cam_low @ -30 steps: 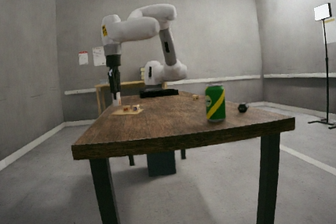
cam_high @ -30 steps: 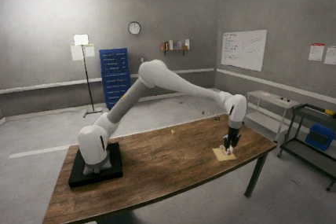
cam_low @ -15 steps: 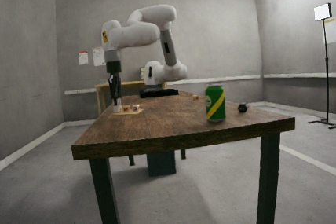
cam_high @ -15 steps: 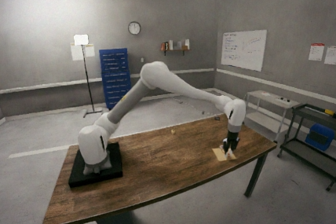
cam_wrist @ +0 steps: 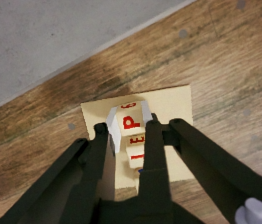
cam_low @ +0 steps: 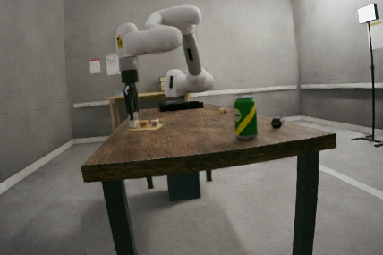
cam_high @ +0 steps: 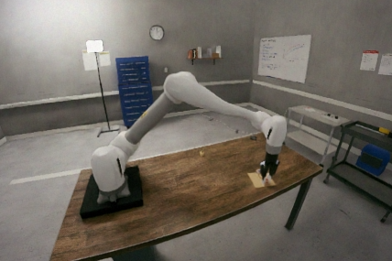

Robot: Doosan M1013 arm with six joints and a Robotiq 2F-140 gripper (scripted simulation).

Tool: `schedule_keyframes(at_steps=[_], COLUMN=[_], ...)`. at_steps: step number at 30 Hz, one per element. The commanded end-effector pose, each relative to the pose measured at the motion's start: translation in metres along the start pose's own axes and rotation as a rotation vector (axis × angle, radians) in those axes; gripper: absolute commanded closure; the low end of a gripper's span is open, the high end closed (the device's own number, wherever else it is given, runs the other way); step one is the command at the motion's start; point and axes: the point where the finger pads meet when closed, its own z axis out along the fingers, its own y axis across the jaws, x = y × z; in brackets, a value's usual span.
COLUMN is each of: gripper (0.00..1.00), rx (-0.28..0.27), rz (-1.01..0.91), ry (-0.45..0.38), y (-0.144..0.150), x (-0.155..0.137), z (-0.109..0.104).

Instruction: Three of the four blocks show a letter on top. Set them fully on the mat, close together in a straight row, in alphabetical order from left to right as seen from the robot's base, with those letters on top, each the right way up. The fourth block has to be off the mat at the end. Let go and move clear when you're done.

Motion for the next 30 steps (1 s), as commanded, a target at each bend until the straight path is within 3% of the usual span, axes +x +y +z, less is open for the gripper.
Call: schedule_keyframes(at_steps=[1,30], gripper=[0.76,0.76], rx=[0.002,0.002], rz=[0.0,0.0], ry=[0.0,0.0], y=[-0.0006,-0.0006], x=[-0.0001,-0.0001], z=[-0.0011,0.0019])
